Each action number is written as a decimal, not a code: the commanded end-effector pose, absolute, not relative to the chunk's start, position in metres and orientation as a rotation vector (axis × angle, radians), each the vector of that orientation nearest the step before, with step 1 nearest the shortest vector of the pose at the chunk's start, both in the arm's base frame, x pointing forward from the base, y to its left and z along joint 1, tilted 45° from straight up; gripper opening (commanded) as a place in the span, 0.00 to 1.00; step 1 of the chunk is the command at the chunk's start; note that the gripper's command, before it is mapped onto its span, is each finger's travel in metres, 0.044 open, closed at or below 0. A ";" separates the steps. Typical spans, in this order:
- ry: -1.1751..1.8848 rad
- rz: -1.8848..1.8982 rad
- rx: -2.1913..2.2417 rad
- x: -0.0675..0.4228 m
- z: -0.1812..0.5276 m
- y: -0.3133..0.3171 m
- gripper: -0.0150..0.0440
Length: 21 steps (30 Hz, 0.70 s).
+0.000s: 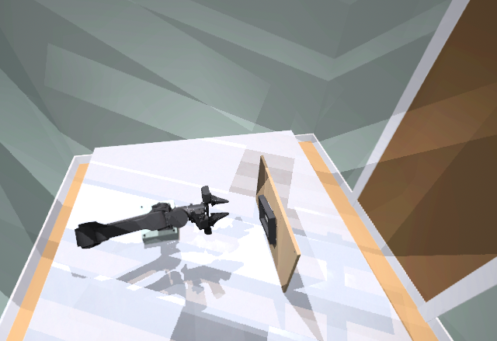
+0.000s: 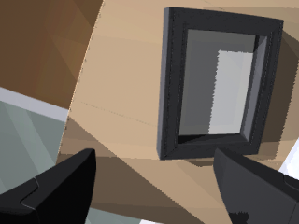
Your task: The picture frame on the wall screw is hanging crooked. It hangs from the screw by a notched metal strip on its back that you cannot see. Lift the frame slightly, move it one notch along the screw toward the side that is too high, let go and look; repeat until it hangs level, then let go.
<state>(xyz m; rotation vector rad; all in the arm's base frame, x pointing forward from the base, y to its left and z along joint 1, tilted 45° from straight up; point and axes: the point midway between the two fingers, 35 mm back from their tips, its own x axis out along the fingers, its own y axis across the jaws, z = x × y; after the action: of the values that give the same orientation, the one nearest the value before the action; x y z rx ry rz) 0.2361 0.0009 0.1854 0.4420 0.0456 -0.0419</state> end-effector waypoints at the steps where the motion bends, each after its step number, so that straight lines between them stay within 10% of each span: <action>1: 0.033 -0.033 0.439 0.258 0.174 -0.007 0.69; 21: -0.008 -0.014 0.445 0.275 0.157 -0.024 0.69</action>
<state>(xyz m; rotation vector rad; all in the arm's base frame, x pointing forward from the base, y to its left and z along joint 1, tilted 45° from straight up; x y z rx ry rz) 0.2741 -0.0231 0.1615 0.4461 -0.0077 -0.0233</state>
